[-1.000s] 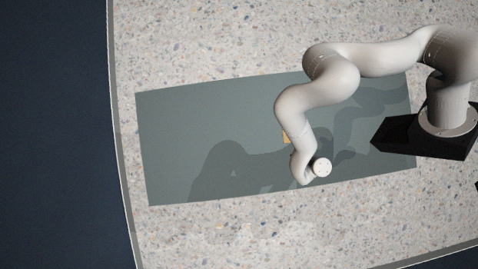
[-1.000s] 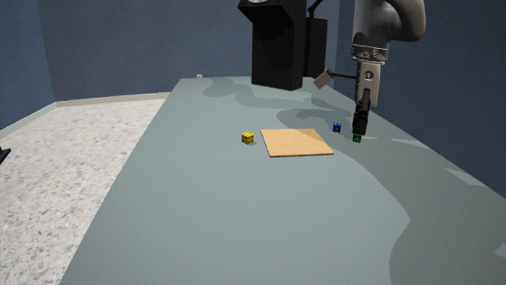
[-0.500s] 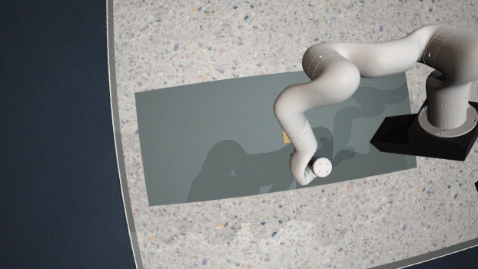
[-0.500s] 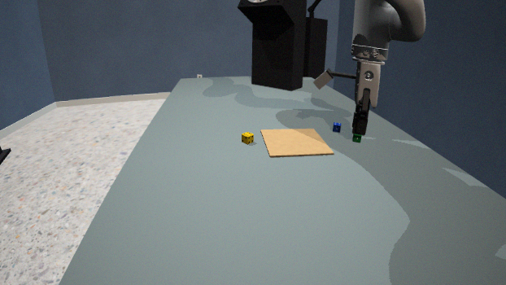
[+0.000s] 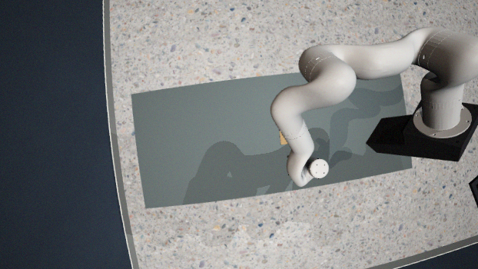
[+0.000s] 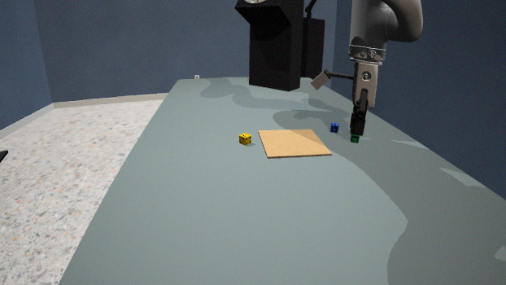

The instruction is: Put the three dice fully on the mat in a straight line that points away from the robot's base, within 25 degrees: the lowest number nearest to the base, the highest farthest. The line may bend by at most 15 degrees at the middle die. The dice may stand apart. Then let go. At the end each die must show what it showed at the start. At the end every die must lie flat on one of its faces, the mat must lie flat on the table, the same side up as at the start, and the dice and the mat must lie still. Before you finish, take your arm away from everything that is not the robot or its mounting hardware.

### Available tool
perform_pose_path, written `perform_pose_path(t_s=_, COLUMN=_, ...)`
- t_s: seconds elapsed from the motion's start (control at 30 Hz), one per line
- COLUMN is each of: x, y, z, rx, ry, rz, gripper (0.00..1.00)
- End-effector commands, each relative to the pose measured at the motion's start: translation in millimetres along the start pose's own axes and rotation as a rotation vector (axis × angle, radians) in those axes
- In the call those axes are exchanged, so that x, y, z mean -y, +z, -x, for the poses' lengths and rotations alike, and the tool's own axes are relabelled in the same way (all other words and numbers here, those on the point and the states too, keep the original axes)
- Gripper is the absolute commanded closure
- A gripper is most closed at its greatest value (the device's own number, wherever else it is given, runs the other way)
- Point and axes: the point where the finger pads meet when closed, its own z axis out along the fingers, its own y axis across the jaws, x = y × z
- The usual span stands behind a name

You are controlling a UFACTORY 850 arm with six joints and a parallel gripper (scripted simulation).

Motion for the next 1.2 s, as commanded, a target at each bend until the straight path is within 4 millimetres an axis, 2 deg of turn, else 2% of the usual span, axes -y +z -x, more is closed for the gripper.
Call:
perform_pose_path(t_s=0.0, x=0.3, y=0.3, z=0.5, rx=0.001, ry=0.0, rz=0.0, gripper=0.64)
perform_pose_path(t_s=0.7, x=0.3, y=22.2, z=0.5, rx=0.001, ry=0.0, rz=0.0, gripper=0.64)
perform_pose_path(t_s=1.17, x=0.3, y=23.5, z=0.5, rx=0.001, ry=0.0, rz=0.0, gripper=0.64)
